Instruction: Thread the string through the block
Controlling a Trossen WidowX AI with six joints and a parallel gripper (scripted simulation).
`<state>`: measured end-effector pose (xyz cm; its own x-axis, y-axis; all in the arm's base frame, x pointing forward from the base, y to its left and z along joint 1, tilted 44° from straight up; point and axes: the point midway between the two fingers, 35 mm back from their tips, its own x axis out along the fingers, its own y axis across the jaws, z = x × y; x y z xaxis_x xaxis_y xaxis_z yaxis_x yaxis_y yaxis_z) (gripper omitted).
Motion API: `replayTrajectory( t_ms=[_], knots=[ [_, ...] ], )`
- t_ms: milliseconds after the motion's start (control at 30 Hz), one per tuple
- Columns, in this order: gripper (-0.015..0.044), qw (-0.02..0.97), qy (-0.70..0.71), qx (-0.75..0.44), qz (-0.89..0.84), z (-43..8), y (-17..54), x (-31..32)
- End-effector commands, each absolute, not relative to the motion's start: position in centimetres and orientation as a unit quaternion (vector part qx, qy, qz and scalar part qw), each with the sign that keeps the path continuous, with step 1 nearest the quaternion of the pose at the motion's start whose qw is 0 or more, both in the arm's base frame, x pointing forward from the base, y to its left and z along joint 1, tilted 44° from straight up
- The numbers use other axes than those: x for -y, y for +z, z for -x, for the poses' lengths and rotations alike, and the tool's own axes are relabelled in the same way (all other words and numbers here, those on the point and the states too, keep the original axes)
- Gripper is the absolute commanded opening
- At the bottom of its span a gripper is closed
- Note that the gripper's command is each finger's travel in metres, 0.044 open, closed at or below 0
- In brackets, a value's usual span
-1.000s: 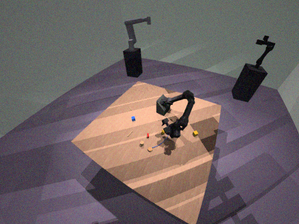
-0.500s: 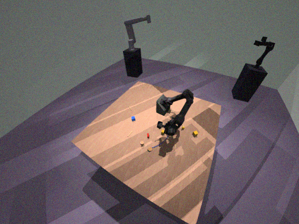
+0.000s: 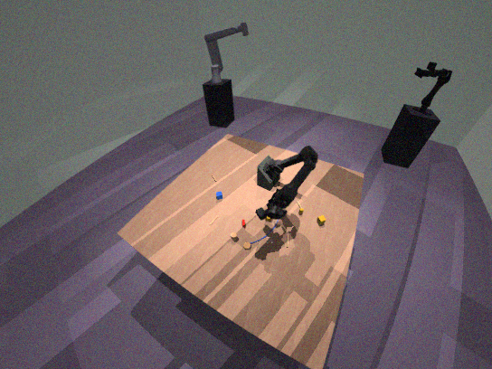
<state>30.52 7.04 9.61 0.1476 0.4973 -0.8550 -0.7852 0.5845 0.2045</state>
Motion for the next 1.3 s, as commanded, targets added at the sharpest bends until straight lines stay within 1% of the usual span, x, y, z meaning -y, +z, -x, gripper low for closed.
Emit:
replayTrajectory(
  t_ms=[0,100,167,1000,1233,1267],
  knots=[
    [0.0440,0.684,0.587,-0.220,0.373,-29.79,9.50,-6.19],
    [0.0440,0.660,0.601,-0.162,0.421,-29.78,9.56,-6.02],
    [0.0440,0.652,0.604,-0.143,0.436,-29.78,9.58,-5.97],
    [0.0440,0.652,0.604,-0.143,0.436,-29.88,9.56,-5.92],
    [0.0256,0.652,0.604,-0.143,0.436,-29.87,9.56,-5.91],
    [0.0245,0.652,0.604,-0.143,0.436,-29.87,9.56,-5.91]
  ],
)
